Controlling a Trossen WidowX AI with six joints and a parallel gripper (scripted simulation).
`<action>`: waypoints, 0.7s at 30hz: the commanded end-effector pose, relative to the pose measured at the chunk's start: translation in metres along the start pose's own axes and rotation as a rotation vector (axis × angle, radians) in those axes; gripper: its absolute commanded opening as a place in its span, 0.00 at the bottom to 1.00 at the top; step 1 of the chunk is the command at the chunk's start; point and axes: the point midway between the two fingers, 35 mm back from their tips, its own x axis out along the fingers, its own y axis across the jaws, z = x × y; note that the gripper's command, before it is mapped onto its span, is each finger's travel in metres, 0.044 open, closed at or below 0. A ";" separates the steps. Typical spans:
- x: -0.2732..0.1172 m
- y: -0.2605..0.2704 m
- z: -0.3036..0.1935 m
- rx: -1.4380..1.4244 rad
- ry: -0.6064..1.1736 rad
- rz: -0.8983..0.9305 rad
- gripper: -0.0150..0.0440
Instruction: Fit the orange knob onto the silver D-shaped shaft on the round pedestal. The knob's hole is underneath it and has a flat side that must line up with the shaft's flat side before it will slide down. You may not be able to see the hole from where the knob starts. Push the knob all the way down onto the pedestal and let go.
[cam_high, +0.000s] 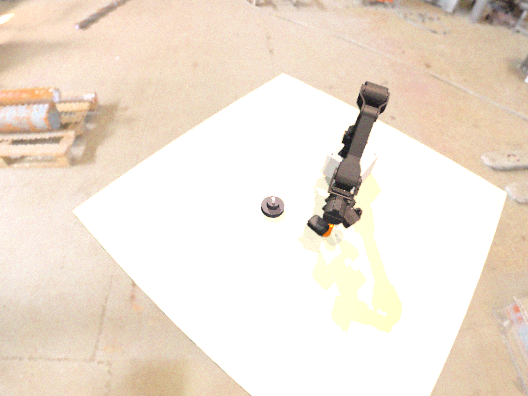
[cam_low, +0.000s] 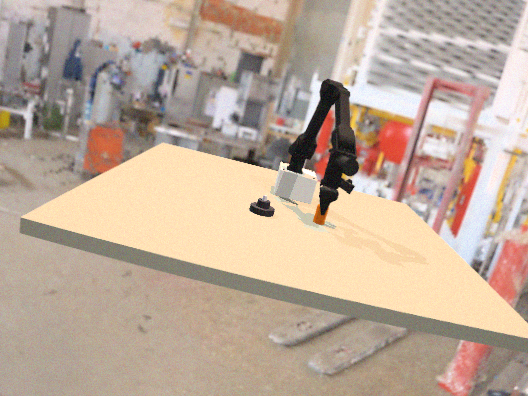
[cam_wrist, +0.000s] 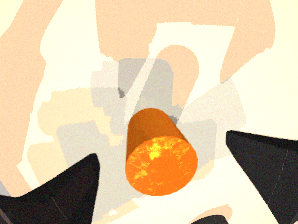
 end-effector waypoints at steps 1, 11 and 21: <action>0.009 0.003 -0.001 0.003 0.003 0.013 1.00; 0.025 0.005 -0.002 0.002 0.003 0.013 1.00; 0.033 0.006 -0.002 0.002 0.003 0.013 0.87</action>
